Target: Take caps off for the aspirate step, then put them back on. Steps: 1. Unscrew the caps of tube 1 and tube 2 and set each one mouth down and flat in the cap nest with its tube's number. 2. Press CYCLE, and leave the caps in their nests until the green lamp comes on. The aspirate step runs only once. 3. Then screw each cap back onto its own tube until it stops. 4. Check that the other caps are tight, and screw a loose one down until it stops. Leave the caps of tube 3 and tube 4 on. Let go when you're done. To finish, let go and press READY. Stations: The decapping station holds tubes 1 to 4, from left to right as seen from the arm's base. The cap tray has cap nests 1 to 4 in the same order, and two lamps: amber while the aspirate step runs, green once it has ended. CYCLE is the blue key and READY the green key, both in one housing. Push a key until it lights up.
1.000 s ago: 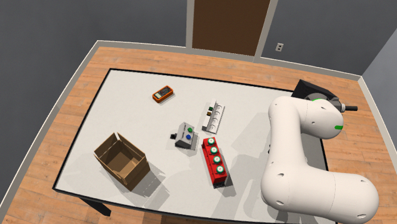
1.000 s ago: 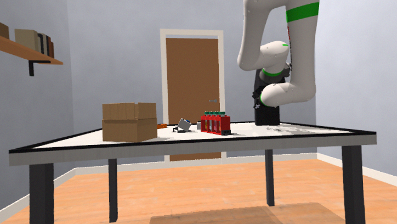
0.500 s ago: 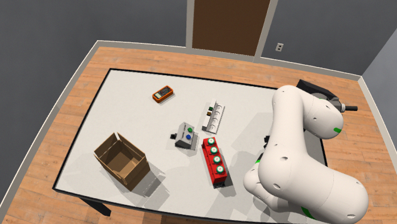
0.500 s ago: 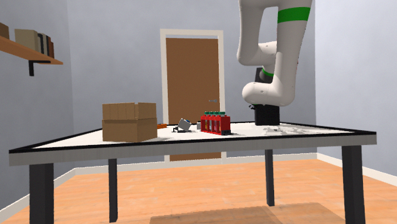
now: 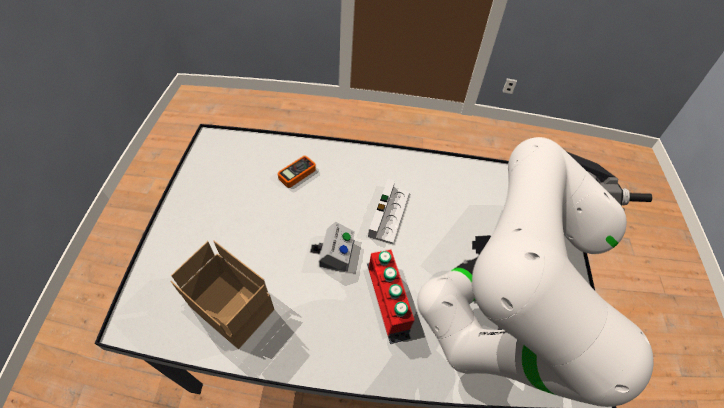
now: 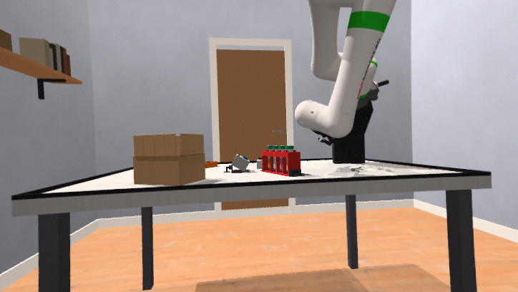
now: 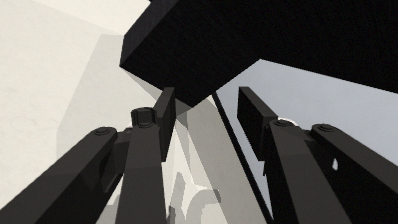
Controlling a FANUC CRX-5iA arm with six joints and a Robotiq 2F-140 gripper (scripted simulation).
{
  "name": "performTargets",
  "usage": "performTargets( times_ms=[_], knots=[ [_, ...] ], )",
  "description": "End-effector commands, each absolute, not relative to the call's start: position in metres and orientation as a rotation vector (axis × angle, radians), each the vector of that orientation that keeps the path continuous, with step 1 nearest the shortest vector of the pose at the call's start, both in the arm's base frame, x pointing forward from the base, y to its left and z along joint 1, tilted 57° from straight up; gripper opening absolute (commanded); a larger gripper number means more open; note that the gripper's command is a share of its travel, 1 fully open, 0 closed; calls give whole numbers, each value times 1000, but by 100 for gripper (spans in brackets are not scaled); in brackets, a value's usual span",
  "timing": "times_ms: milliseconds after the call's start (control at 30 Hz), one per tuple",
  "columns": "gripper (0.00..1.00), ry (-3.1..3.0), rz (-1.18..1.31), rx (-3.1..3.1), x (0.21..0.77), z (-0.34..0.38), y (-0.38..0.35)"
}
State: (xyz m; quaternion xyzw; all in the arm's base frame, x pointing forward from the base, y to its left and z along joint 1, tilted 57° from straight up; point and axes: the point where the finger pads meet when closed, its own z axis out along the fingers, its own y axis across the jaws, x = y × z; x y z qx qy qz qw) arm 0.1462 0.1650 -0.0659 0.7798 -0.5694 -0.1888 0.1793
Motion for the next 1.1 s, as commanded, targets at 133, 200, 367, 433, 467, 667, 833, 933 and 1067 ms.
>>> performTargets(
  times_ms=[133,200,367,433,467,667,833,933,1067],
  knots=[
    [41,-1653,-738,2254,162,-62,176],
    [41,-1669,-787,2273,169,-61,180],
    [41,-1714,-900,2329,187,-57,187],
    [41,-1714,-900,2329,187,-57,187],
    [41,-1723,-922,2341,191,-56,188],
    [41,-1788,-1034,2425,219,-49,193],
    [41,-1837,-1093,2491,239,-44,194],
    [41,-1863,-1116,2527,252,-41,194],
    [41,-1890,-1136,2564,261,-38,193]
  ],
)
